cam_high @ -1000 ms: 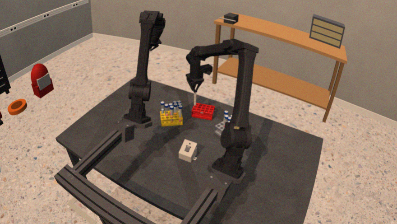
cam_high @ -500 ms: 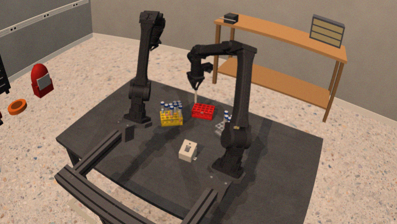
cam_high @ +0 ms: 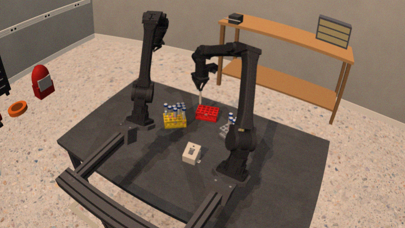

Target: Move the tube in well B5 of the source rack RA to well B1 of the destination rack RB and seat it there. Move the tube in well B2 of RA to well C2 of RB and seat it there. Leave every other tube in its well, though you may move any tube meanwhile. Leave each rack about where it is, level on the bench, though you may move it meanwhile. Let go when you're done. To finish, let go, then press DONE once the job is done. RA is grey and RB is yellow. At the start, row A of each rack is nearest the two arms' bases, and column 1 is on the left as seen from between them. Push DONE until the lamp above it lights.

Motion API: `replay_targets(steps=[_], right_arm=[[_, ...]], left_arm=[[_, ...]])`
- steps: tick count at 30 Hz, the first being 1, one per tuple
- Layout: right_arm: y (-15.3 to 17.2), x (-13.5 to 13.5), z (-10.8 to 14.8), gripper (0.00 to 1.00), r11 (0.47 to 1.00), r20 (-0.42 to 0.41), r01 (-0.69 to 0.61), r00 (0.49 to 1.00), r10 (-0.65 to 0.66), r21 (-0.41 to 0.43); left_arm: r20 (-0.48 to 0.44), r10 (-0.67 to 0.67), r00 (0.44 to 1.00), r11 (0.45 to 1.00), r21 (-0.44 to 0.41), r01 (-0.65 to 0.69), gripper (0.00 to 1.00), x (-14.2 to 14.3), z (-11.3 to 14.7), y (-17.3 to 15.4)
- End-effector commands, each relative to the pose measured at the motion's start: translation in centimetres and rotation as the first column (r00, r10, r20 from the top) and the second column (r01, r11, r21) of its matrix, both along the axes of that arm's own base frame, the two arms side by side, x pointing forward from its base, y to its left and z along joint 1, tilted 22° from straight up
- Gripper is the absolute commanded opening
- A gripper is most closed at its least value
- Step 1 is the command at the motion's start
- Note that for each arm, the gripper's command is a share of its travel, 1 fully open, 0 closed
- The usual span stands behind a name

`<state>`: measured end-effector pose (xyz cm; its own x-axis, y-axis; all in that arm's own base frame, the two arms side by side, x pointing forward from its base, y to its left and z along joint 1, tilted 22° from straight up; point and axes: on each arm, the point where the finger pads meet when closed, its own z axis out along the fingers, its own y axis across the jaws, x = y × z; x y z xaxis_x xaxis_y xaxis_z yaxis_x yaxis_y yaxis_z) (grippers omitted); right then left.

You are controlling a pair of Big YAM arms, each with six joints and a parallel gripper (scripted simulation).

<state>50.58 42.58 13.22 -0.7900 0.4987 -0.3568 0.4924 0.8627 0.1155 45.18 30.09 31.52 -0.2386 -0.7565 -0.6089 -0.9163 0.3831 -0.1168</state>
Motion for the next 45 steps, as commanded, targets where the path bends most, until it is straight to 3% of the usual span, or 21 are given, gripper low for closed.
replay_targets(steps=[1,17,25,45], right_arm=[[1.0,0.7,2.2,0.00,1.000,0.027,-0.007,1.000,0.006,0.028],[1.0,0.7,2.2,0.00,1.000,0.027,-0.007,1.000,0.006,0.028],[2.5,0.3,2.4,0.00,0.999,0.026,-0.019,1.000,0.018,0.029],[1.9,1.2,2.0,0.00,0.999,0.031,-0.007,0.999,0.006,0.034]], left_arm=[[0.035,0.000,0.999,1.000,0.019,-0.001,0.30,0.4,2.0,0.3],[0.035,0.000,0.999,1.000,0.019,-0.001,0.30,0.4,2.0,0.3],[0.035,0.000,0.999,1.000,0.019,-0.001,0.30,0.4,2.0,0.3],[0.035,0.000,0.999,1.000,0.019,-0.001,0.30,0.4,2.0,0.3]])
